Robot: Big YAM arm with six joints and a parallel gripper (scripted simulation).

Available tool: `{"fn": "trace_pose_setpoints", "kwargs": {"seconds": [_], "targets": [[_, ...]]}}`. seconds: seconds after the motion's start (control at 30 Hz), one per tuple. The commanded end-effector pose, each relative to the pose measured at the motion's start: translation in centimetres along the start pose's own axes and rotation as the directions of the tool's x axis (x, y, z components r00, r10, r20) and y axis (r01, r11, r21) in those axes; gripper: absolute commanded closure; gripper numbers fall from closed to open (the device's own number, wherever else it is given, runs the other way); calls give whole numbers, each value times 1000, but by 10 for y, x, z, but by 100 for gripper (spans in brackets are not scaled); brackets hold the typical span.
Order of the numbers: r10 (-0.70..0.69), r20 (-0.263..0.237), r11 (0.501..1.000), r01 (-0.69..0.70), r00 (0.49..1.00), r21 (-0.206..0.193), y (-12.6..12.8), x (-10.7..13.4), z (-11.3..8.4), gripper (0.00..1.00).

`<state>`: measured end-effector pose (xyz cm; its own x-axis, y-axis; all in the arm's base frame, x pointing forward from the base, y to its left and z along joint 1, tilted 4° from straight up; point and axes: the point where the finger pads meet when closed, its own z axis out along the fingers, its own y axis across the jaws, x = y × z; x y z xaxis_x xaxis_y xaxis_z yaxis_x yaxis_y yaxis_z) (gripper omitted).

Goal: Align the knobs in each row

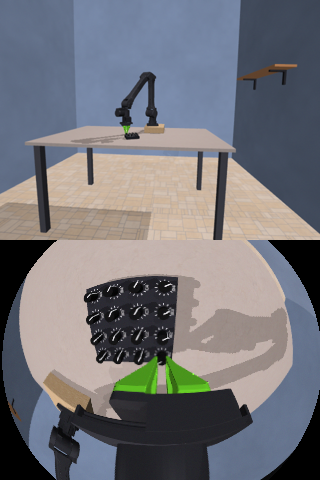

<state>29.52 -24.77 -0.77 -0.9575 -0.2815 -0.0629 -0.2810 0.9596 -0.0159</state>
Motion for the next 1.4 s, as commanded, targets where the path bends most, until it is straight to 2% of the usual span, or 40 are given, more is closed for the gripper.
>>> {"fn": "trace_pose_setpoints", "kwargs": {"seconds": [0.0,0.83,1.37], "targets": [[-6,20,1000,6,1000,27,-9,-7,-7,92],[21,21,999,-22,1000,27,-9,-7,-7,92],[128,24,991,-129,991,25,-10,-7,-7,92]]}}
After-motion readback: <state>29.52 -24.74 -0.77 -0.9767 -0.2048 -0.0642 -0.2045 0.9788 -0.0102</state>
